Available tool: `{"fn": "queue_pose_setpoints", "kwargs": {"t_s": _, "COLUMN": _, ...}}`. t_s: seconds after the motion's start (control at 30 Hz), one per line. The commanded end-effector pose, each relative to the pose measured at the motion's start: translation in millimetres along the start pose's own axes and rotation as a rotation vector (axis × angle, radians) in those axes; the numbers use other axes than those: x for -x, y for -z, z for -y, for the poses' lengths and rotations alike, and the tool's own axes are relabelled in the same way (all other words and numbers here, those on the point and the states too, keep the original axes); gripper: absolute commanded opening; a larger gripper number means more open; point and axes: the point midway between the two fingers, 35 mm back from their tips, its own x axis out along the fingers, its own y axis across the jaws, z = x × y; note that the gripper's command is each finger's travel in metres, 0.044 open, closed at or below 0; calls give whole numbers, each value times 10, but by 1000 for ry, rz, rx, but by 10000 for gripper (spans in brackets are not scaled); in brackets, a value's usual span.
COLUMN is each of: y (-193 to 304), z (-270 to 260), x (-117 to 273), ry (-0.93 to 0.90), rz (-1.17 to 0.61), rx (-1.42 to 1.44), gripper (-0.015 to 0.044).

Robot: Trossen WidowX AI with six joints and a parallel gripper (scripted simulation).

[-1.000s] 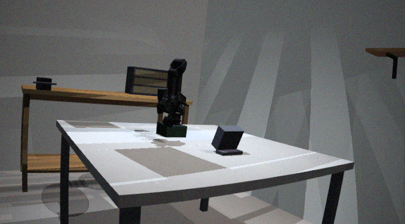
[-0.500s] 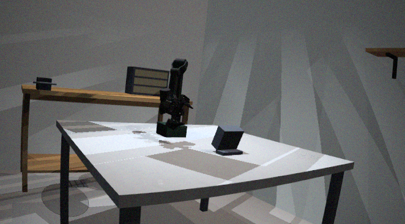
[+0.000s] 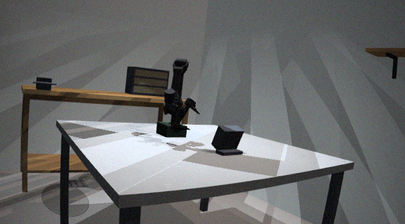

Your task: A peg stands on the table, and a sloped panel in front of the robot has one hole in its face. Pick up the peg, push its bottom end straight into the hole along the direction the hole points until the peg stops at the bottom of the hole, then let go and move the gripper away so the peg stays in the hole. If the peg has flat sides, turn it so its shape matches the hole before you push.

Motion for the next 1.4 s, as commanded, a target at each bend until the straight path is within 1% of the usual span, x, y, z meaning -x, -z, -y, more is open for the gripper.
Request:
{"fn": "queue_pose_setpoints", "kwargs": {"t_s": 0.0, "y": 11, "z": 2, "x": -111, "ry": 25, "rz": -27, "rx": 10, "gripper": 440}}
{"fn": "queue_pose_setpoints", "kwargs": {"t_s": 0.7, "y": 338, "z": -42, "x": -672, "ry": 194, "rz": -232, "rx": 70, "gripper": 440}}
{"fn": "queue_pose_setpoints", "kwargs": {"t_s": 1.37, "y": 803, "z": -230, "x": -1015, "ry": 340, "rz": -450, "rx": 237, "gripper": 440}}
